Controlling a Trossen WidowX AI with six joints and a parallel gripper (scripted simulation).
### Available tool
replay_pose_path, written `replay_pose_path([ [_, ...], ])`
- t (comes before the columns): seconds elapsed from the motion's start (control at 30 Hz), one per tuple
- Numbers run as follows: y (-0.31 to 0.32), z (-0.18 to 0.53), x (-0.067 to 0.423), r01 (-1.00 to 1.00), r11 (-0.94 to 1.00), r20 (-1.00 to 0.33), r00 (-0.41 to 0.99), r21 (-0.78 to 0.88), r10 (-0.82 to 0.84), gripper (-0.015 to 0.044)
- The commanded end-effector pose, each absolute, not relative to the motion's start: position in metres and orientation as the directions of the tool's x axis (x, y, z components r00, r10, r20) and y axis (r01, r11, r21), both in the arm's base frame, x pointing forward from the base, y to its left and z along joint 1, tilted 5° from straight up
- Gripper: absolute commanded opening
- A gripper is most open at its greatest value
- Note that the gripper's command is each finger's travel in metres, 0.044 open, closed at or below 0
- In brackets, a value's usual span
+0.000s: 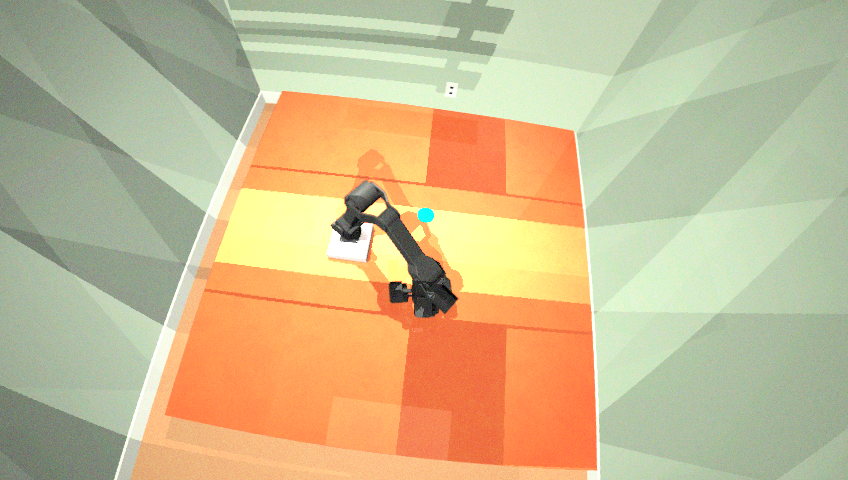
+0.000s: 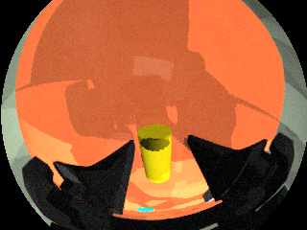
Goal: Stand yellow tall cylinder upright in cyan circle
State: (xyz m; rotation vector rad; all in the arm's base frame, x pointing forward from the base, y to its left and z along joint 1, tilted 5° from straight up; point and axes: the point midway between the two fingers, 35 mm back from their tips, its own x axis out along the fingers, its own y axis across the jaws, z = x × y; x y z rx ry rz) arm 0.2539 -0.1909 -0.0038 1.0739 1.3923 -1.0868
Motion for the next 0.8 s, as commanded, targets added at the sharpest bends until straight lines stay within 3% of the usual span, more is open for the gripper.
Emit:
replay_pose_path([
  [0.0, -0.195, 0.001, 0.26, 0.98, 0.196, -0.998, -0.043, -0.035, 0.035, 0.0309],
  [0.03, -0.195, 0.001, 0.26, 0.98, 0.196, -0.998, -0.043, -0.035, 0.035, 0.0309],
  [0.3, -0.195, 0.001, 0.26, 0.98, 0.196, -0.998, -0.043, -0.035, 0.035, 0.0105],
  [0.77, -0.198, 0.03, 0.265, 0.98, 0.196, -0.998, -0.042, -0.035, 0.035, 0.0105],
])
